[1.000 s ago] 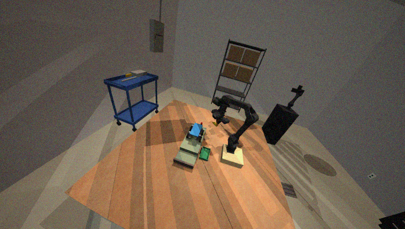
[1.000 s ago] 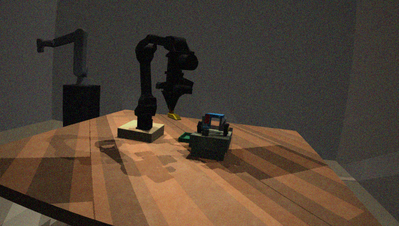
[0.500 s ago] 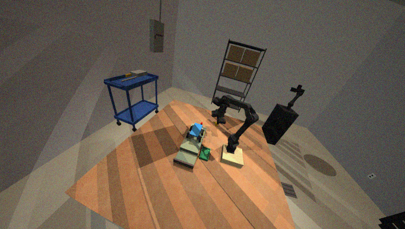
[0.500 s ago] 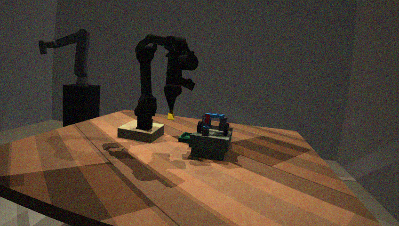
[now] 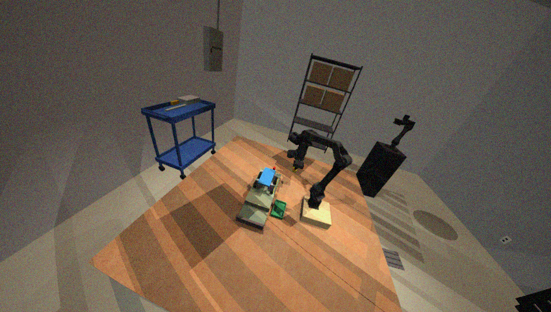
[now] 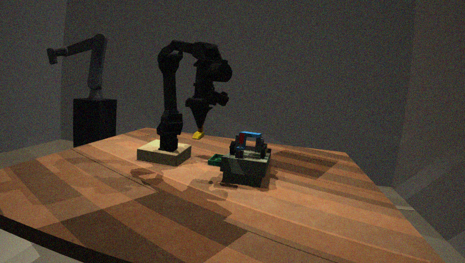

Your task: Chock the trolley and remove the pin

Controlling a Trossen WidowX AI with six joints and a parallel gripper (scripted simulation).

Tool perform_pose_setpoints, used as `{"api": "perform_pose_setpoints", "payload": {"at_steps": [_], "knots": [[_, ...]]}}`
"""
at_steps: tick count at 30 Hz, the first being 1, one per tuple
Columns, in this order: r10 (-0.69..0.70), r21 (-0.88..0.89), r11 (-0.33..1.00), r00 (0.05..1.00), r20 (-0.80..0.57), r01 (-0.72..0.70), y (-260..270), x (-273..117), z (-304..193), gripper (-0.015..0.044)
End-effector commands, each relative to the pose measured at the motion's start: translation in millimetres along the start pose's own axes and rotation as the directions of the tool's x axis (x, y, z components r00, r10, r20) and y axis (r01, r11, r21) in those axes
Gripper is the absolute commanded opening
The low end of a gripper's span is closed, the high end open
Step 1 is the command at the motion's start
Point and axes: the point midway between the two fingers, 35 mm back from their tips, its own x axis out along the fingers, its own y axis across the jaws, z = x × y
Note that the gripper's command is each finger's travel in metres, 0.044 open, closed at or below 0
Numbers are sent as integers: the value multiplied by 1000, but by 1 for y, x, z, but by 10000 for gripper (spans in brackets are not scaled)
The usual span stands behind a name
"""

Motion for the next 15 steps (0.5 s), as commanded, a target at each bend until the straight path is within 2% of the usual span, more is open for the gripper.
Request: {"api": "perform_pose_setpoints", "payload": {"at_steps": [1,15], "knots": [[3,27,1000,1000,-2,-3,11,1,3,0],[7,59,998,1000,-1,-7,56,3,22,0]]}}
